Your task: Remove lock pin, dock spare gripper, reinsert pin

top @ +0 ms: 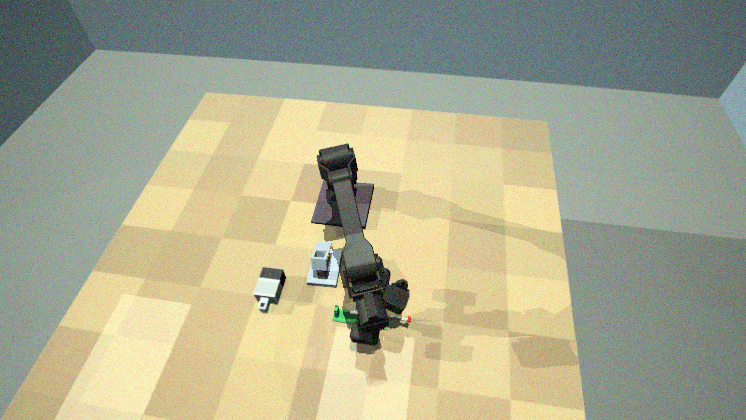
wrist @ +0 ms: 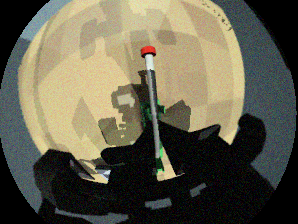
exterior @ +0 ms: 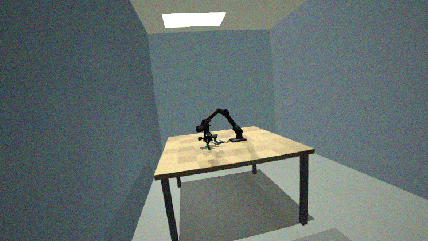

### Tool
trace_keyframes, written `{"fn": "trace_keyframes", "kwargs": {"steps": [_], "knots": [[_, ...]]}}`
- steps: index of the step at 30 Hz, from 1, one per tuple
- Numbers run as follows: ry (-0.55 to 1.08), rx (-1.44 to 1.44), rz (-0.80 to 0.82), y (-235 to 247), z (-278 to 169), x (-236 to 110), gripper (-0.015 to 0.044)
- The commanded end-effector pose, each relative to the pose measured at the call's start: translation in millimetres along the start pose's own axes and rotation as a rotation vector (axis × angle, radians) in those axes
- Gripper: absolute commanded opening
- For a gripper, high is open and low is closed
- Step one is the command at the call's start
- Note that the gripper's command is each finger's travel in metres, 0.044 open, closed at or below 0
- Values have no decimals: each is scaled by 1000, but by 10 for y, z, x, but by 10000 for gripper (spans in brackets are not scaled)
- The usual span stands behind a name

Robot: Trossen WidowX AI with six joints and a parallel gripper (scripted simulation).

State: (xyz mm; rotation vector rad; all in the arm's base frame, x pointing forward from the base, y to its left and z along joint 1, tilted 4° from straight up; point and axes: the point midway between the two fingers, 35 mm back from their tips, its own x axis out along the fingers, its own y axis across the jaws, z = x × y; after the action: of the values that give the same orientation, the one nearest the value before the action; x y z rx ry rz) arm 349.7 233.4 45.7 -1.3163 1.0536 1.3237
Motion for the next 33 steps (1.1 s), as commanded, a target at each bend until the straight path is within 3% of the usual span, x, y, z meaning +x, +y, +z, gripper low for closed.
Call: {"fn": "trace_keyframes", "kwargs": {"steps": [1,17,25,33], "knots": [[2,-3,-1,-1,-3,-1,0],[2,-3,4,10,26,-297,0],[1,-4,4,9,17,-261,0],[4,-5,4,-12,-207,-341,0]]}}
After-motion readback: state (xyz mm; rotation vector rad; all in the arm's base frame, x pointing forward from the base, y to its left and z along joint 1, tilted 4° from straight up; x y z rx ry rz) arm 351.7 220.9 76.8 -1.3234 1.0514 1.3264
